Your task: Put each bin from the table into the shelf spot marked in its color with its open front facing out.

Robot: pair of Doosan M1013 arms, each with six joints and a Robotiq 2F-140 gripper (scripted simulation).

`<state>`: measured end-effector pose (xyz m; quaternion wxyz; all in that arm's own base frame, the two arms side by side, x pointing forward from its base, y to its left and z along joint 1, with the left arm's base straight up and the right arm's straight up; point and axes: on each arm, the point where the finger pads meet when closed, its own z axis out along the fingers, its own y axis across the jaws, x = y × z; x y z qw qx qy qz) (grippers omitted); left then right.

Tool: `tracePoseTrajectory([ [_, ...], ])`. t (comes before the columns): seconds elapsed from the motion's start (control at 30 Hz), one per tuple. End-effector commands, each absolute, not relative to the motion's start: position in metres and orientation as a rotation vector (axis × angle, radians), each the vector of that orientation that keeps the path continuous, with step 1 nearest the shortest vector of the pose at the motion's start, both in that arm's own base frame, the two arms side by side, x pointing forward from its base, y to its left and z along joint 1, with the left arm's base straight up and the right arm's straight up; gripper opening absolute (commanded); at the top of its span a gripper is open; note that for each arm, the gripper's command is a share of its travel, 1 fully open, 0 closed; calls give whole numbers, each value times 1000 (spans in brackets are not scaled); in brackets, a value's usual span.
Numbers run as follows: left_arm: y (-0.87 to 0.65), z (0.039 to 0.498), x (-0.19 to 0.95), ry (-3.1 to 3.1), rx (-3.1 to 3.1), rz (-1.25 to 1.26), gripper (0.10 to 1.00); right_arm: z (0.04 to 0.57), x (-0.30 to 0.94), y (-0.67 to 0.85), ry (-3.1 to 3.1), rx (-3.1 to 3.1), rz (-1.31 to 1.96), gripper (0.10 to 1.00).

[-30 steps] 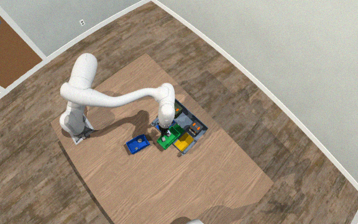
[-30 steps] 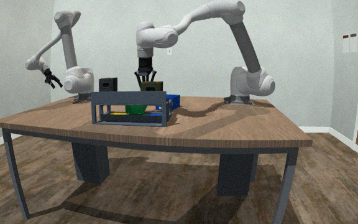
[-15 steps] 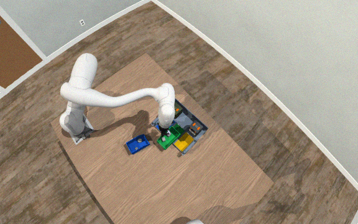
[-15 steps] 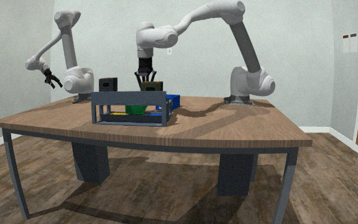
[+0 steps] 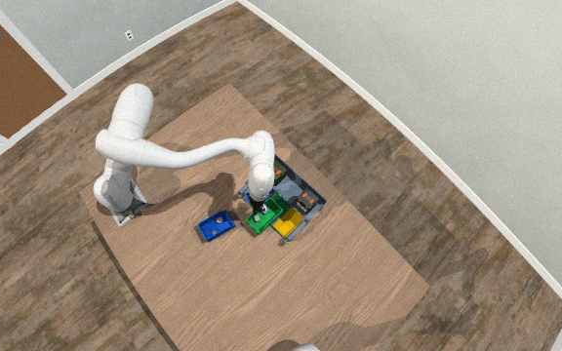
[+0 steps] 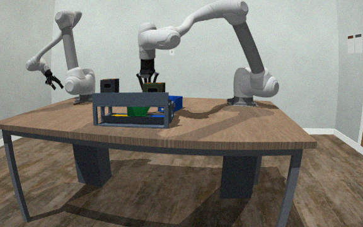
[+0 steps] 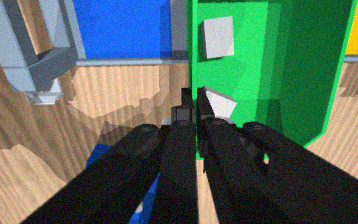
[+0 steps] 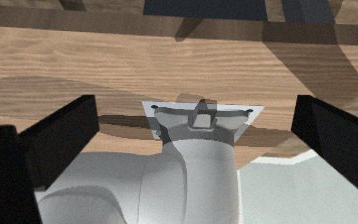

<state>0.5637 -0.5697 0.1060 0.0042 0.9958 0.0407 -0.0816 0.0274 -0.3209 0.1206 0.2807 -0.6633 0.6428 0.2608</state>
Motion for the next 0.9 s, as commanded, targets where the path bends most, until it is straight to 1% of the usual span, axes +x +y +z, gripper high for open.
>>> tracePoseTrajectory([
  [0.0,-570,106,564,127,3119,-253,99,121,28,-321,1723,-1778,698,1000],
  [0.87,-570,100,564,127,3119,-253,99,121,28,-321,1723,-1778,698,1000],
])
